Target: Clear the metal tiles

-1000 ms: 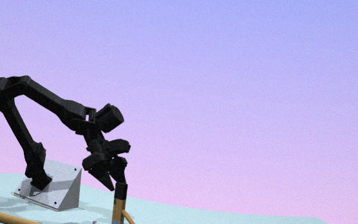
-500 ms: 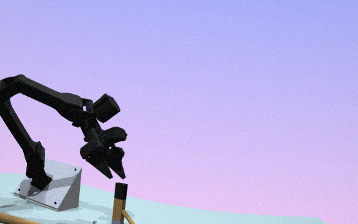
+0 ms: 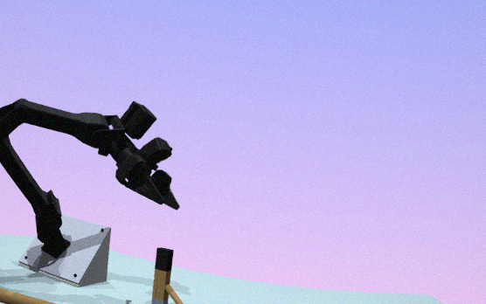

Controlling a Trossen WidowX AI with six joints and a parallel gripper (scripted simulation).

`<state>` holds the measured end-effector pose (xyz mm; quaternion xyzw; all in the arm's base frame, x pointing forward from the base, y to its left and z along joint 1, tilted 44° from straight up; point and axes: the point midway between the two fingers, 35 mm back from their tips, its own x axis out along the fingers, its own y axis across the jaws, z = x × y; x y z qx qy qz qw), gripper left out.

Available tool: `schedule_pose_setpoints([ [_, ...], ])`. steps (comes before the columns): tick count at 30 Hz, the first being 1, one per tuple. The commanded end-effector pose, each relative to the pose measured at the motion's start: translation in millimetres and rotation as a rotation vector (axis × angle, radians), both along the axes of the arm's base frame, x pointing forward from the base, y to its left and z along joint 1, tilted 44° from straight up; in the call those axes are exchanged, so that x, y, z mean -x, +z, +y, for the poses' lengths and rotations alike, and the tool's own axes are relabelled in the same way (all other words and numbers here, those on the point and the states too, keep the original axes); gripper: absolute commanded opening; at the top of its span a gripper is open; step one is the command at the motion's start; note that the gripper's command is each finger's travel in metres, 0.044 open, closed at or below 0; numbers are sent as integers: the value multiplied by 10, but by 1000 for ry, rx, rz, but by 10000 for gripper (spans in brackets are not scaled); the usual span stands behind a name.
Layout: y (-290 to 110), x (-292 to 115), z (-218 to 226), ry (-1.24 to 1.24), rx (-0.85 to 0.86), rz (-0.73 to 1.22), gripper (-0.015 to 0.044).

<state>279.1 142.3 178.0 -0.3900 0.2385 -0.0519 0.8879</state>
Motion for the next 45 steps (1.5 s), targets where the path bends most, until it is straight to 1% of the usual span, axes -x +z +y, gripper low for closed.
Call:
schedule_pose_setpoints([
  [1, 179, 47, 167, 47, -5, -48, 440],
  [19, 739, 398, 708, 214, -33, -194, 440],
  [35, 1213, 830, 1030, 334, -85, -297, 440],
  [45, 1228, 847, 1044, 339, -88, -300, 440],
])
